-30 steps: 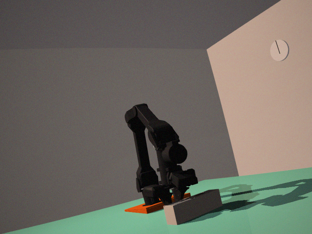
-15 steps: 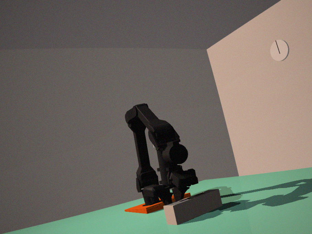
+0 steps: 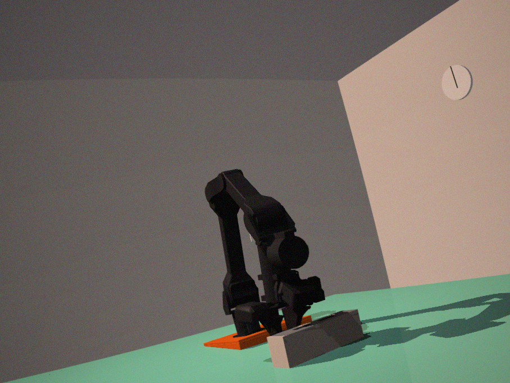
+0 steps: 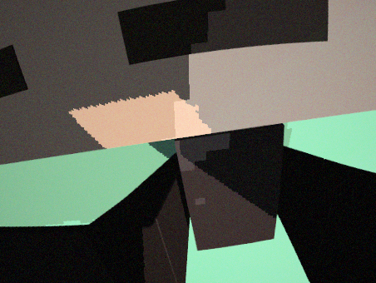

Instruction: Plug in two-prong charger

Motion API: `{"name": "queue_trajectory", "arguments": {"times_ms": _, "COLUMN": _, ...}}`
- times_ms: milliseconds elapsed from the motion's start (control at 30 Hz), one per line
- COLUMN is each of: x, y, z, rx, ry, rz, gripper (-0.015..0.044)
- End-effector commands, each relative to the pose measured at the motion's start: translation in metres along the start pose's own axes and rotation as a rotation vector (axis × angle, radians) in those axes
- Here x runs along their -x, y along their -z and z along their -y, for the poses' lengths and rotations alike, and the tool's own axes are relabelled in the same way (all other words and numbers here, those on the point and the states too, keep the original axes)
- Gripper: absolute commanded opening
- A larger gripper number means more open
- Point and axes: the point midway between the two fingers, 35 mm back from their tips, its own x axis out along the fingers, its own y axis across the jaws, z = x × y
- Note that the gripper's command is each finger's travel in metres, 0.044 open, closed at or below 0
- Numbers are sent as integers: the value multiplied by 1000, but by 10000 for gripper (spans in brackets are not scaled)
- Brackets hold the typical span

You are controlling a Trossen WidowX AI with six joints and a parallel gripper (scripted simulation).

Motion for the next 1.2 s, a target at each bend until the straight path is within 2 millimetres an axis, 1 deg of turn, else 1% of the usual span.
{"name": "queue_trajectory", "arguments": {"times_ms": 0, "x": 2, "y": -10, "z": 0, "rx": -3, "ry": 3, "rz": 27, "gripper": 0}}
{"name": "queue_trajectory", "arguments": {"times_ms": 667, "x": 2, "y": -15, "z": 0, "rx": -3, "ry": 3, "rz": 28, "gripper": 0}}
{"name": "queue_trajectory", "arguments": {"times_ms": 800, "x": 2, "y": -14, "z": 0, "rx": -3, "ry": 3, "rz": 28, "gripper": 0}}
{"name": "queue_trajectory", "arguments": {"times_ms": 833, "x": 0, "y": -6, "z": 0, "rx": -2, "ry": -1, "rz": -4, "gripper": 0}}
{"name": "queue_trajectory", "arguments": {"times_ms": 1133, "x": 0, "y": -6, "z": 0, "rx": -2, "ry": -1, "rz": -4, "gripper": 0}}
{"name": "queue_trajectory", "arguments": {"times_ms": 1167, "x": 0, "y": -6, "z": 0, "rx": -2, "ry": -1, "rz": -4, "gripper": 26}}
